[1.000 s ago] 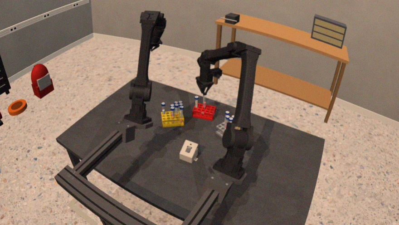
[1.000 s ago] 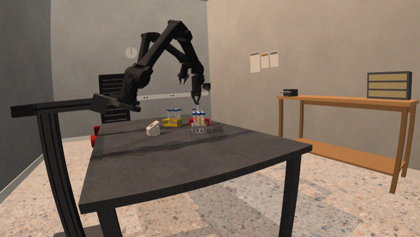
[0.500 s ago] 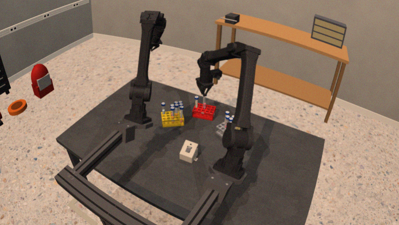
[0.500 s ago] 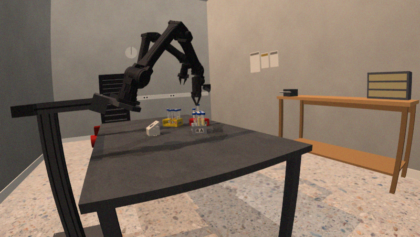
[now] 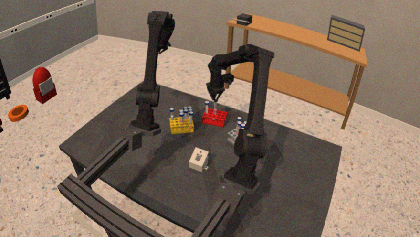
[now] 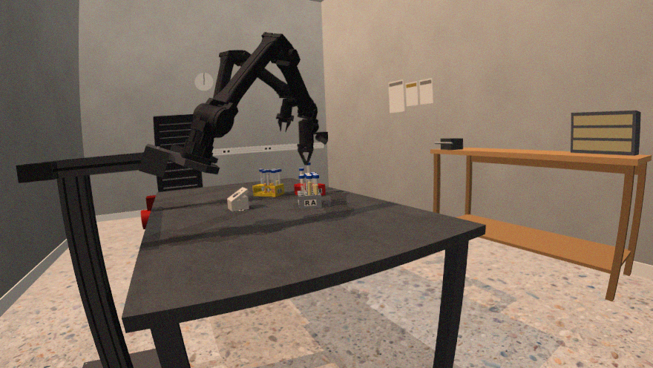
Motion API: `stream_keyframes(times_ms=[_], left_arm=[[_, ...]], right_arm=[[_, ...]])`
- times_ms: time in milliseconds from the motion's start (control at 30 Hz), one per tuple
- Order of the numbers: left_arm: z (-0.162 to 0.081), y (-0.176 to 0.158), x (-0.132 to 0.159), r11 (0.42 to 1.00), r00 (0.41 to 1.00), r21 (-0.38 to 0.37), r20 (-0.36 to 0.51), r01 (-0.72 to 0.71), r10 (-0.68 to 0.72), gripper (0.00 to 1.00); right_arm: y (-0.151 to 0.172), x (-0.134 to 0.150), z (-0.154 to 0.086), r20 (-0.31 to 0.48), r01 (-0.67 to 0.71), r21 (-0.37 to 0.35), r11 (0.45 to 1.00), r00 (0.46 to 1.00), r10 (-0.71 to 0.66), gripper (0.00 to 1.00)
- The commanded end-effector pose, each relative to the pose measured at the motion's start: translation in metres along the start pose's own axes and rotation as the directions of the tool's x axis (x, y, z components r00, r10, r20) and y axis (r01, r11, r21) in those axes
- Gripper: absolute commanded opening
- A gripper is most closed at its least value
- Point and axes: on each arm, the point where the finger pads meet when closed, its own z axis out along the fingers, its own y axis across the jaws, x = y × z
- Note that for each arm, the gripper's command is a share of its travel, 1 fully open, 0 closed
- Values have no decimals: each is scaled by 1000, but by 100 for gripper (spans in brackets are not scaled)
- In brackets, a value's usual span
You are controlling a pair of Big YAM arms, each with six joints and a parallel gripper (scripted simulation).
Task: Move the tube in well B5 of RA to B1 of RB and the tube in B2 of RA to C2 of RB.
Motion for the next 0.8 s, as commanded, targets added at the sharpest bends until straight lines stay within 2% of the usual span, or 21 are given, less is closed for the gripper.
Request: stream_keyframes(times_ms=[0, 133, 167, 367, 700, 733, 767], left_arm=[[-13, -5, -15, 1000, 999, 22, 30, 13, -13, 30], [-13, -5, -15, 1000, 999, 22, 30, 13, -13, 30], [-13, -5, -15, 1000, 999, 22, 30, 13, -13, 30], [-13, -5, -15, 1000, 999, 22, 30, 13, -13, 30], [-13, -5, -15, 1000, 999, 22, 30, 13, -13, 30], [-13, -5, -15, 1000, 999, 22, 30, 13, -13, 30], [-13, -5, -15, 1000, 999, 22, 30, 13, -13, 30]], right_arm=[[1, -3, 12, -1, 2, -1, 1000, 1000, -2, 0], [-2, -3, 15, -2, 2, 6, 1000, 1000, -2, 0], [1, -8, 2, 6, -6, -15, 1000, 1000, 6, 0], [-2, -2, 19, -2, 3, 5, 1000, 1000, -3, 0], [1, -5, 20, 1, 0, -2, 1000, 1000, 0, 0], [3, -7, 10, 6, -4, -17, 1000, 1000, 4, 0], [2, -7, 13, 5, -3, -13, 1000, 1000, 3, 0]])
